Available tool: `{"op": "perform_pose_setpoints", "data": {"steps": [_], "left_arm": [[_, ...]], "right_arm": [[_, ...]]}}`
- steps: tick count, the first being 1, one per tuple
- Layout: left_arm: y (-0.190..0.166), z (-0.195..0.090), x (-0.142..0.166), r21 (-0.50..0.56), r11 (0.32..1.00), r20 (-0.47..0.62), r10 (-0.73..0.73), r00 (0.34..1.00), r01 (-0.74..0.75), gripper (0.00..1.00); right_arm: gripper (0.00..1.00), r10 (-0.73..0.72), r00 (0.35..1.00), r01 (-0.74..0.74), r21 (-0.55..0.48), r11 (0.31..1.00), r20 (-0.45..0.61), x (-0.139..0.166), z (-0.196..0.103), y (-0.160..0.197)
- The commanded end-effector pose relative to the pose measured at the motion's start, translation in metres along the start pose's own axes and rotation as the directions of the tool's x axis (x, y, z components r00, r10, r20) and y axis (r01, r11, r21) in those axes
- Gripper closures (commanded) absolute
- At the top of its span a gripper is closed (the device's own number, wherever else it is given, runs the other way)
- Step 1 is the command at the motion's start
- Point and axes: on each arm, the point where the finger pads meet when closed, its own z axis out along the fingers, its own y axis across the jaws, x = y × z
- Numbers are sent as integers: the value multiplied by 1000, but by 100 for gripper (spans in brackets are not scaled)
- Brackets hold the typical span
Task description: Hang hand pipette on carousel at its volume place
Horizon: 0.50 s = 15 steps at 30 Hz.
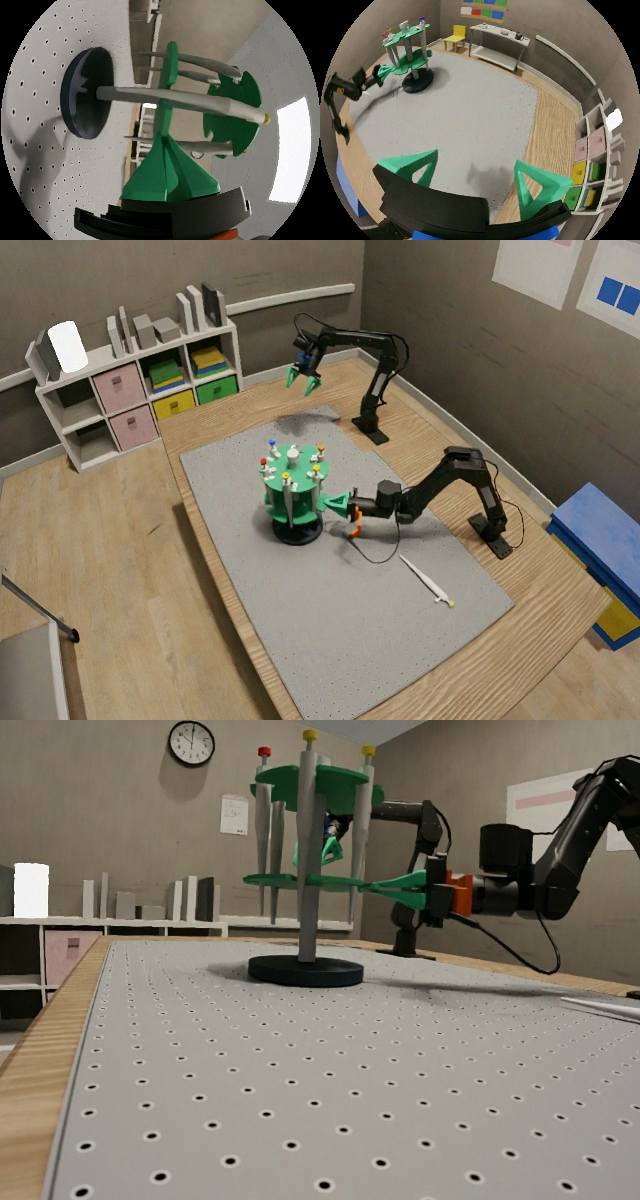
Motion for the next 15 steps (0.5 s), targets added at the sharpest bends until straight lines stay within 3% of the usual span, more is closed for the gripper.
{"op": "perform_pose_setpoints", "data": {"steps": [1,12,15], "left_arm": [[-38,2,-7,86,996,9,20,1000,-21,100],[-38,2,-7,86,996,9,20,1000,-21,100],[-23,4,-11,54,998,-38,18,999,-16,100]], "right_arm": [[0,-8,1000,8,-2,1000,23,-5,-1,-4],[0,-8,1000,8,-2,1000,23,-5,-1,-4],[0,-8,1000,8,-2,1000,23,-5,-1,-4]]}}
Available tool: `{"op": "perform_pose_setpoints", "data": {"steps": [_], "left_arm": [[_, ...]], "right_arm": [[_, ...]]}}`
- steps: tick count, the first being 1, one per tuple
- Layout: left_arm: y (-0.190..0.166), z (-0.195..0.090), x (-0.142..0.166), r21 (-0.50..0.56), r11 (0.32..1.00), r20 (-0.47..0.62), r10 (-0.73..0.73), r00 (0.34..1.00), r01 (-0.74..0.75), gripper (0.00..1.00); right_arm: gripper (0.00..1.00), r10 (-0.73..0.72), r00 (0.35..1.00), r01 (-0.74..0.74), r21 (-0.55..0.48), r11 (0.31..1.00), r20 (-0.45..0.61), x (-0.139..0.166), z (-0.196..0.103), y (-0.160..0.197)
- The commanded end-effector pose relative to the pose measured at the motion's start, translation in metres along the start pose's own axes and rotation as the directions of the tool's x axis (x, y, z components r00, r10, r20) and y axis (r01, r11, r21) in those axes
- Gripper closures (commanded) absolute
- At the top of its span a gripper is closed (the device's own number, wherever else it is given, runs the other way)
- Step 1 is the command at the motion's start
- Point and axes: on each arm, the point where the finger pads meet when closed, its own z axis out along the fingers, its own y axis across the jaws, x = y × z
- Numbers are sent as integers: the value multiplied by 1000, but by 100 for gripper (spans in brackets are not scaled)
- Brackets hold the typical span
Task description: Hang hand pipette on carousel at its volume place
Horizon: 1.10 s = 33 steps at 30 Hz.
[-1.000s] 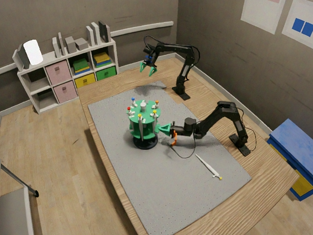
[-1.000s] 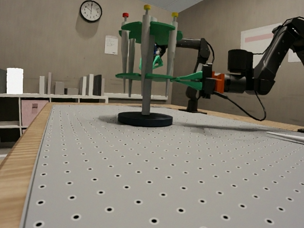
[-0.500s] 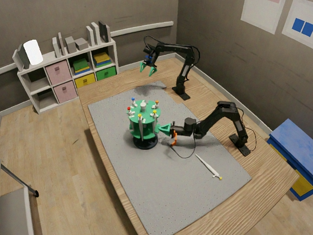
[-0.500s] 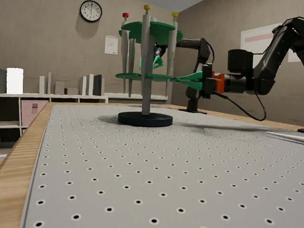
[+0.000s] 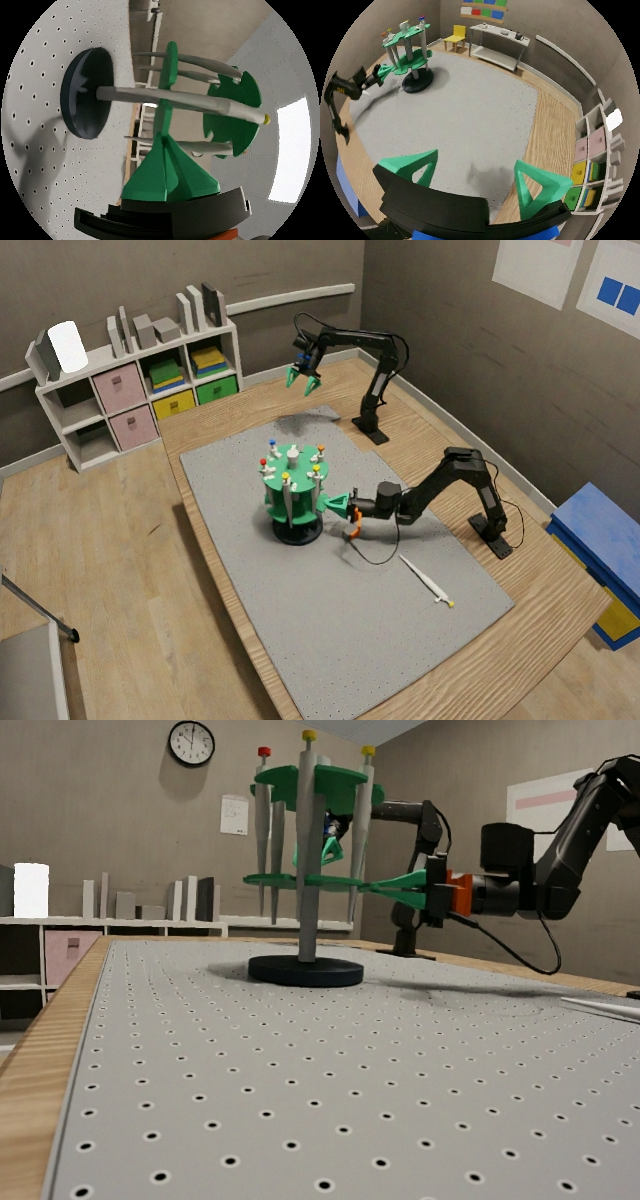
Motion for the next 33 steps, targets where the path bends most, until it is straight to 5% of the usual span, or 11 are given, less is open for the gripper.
{"op": "perform_pose_setpoints", "data": {"steps": [1,33], "left_arm": [[-28,3,-9,62,998,-21,20,1000,-19,100],[-32,3,-9,76,997,-21,23,1000,-21,100]], "right_arm": [[0,-8,1000,8,-2,1000,23,-5,-1,-4],[0,-8,1000,8,-2,1000,23,-5,-1,-4]]}}
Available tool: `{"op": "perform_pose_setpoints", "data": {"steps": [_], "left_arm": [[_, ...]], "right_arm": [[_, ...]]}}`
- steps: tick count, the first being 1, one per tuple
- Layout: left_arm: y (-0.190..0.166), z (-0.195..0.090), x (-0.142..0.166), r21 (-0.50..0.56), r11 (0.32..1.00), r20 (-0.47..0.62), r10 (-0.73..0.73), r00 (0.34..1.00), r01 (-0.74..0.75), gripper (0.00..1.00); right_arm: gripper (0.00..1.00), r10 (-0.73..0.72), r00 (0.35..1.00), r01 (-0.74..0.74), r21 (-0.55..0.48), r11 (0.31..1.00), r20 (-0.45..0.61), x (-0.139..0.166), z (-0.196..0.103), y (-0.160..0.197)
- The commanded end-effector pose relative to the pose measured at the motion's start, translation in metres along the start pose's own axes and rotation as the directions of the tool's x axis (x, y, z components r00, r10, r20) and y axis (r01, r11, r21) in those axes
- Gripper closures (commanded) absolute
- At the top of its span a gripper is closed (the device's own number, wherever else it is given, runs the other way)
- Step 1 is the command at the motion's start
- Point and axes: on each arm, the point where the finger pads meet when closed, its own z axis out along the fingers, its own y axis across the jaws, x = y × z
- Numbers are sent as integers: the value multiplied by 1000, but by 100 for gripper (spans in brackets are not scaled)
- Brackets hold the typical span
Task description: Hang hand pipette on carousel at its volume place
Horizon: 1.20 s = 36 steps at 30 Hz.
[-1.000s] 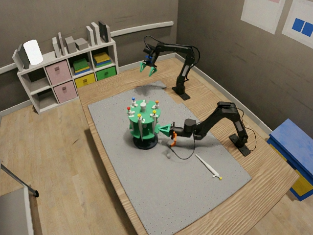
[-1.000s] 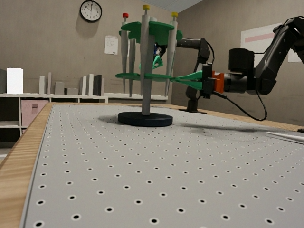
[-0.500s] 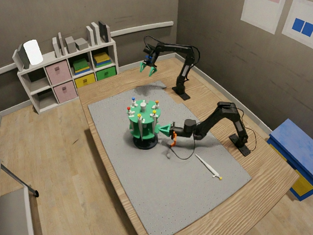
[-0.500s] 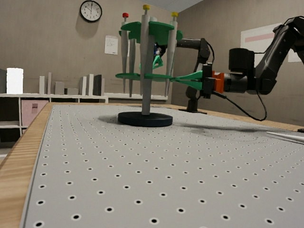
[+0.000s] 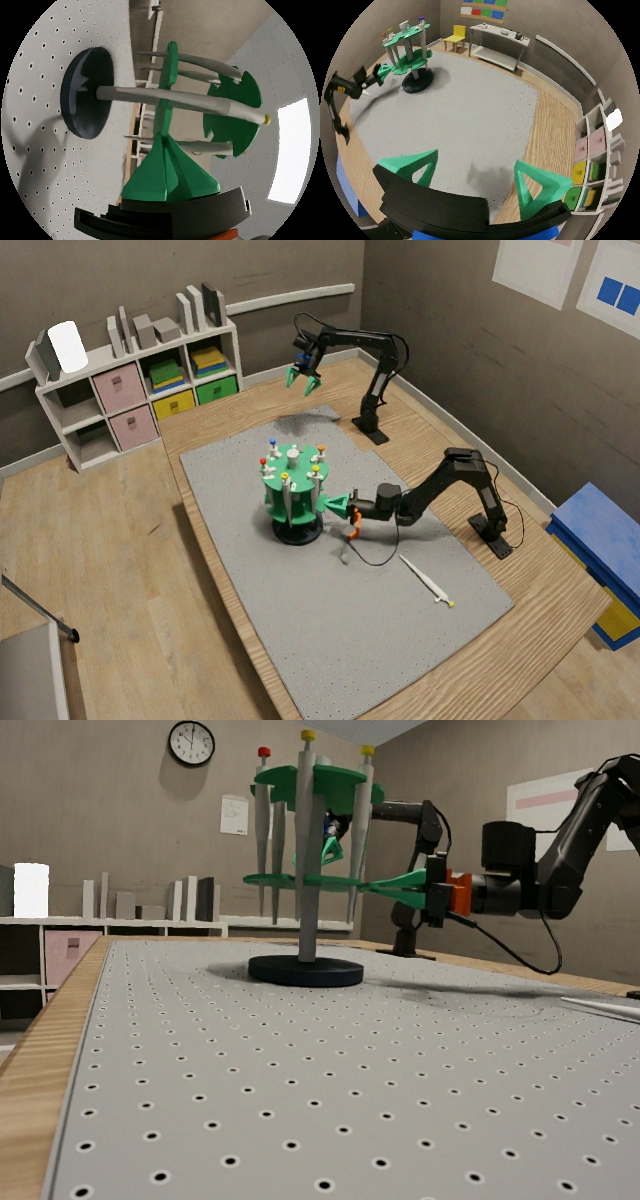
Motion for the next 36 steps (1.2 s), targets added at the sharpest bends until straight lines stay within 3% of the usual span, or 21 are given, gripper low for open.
{"op": "perform_pose_setpoints", "data": {"steps": [1,10,11,36], "left_arm": [[-32,3,-7,78,997,3,23,1000,-23,100],[-32,3,-7,78,997,3,23,1000,-23,100],[-32,3,-7,78,997,3,23,1000,-23,51],[-32,4,-4,78,997,1,23,1000,-23,51]], "right_arm": [[0,-8,1000,8,-2,1000,23,-5,-1,-4],[0,-8,1000,8,-2,1000,23,-5,-1,-4],[0,-8,1000,8,-2,1000,23,-5,-1,-4],[0,-8,1000,8,-2,1000,23,-5,-1,-4]]}}
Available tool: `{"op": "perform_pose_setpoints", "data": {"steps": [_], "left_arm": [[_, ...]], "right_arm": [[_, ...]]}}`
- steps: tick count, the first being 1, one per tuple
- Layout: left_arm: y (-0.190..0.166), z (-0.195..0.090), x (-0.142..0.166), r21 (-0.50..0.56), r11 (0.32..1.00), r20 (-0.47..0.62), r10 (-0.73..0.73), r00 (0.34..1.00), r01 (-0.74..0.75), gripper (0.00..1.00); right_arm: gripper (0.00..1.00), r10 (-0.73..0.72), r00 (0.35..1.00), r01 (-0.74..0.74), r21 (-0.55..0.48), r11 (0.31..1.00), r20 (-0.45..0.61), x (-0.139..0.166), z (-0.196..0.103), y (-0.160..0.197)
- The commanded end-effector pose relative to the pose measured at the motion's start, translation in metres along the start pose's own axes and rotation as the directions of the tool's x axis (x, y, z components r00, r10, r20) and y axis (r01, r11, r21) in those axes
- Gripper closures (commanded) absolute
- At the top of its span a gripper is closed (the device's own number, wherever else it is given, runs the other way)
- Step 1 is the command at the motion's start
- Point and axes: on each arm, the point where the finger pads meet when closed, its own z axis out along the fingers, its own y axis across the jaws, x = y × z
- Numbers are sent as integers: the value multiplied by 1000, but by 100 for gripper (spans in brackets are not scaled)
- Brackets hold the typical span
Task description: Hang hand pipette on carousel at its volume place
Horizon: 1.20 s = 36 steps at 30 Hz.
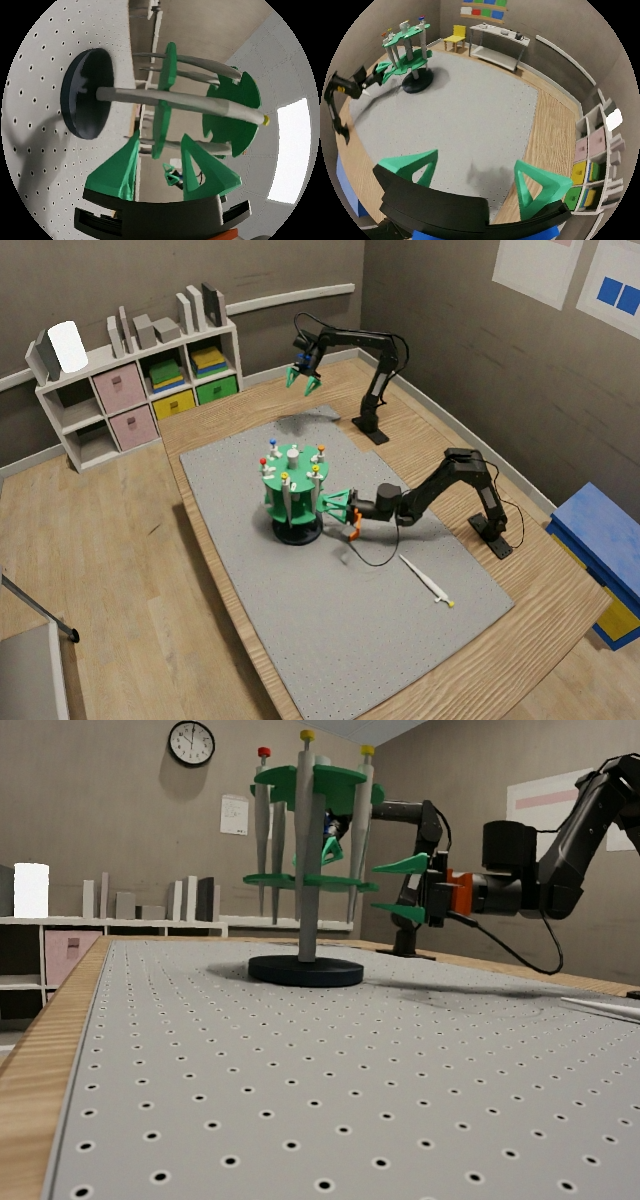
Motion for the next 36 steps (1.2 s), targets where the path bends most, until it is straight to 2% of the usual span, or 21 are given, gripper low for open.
{"op": "perform_pose_setpoints", "data": {"steps": [1,33,34,36], "left_arm": [[-31,4,-2,76,997,1,22,1000,-22,51],[-31,4,-2,76,997,1,22,1000,-22,51],[-19,-6,-3,43,999,1,16,1000,-16,51],[-18,-12,-4,43,999,2,16,1000,-16,51]], "right_arm": [[0,-8,1000,8,-2,1000,23,-5,-1,-4],[0,-8,1000,8,-2,1000,23,-5,-1,-4],[0,-8,1000,8,-2,1000,23,-5,-1,-4],[0,-8,1000,8,-2,1000,23,-5,-1,-4]]}}
